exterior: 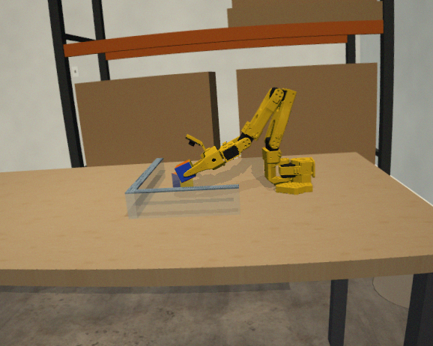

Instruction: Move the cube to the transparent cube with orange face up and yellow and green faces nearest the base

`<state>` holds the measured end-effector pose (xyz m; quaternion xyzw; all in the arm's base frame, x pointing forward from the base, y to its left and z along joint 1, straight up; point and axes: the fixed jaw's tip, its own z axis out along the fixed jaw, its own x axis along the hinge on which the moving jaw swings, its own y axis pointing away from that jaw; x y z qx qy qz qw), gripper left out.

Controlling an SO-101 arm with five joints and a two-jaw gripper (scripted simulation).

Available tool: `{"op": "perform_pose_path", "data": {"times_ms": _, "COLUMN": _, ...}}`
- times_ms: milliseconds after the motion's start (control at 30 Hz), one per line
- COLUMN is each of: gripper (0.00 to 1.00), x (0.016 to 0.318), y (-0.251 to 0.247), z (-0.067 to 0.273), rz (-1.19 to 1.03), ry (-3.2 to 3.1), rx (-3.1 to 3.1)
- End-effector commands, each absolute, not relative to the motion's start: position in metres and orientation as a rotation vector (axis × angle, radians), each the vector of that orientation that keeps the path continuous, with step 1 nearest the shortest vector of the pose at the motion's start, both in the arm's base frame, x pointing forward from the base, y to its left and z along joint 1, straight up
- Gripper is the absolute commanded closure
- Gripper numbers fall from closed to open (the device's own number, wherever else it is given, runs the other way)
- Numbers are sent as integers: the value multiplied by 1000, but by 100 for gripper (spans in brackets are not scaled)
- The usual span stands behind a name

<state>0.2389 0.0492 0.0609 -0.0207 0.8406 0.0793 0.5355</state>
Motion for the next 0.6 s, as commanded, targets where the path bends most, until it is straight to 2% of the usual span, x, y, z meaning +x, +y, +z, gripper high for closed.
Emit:
{"op": "perform_pose_path", "data": {"times_ms": 0, "gripper": 78, "x": 249, "y": 52, "z": 80, "rz": 200, "ry": 1910, "rx": -57}}
{"op": "perform_pose_path", "data": {"times_ms": 567, "gripper": 78, "x": 249, "y": 53, "z": 76, "rz": 200, "ry": 1910, "rx": -57}}
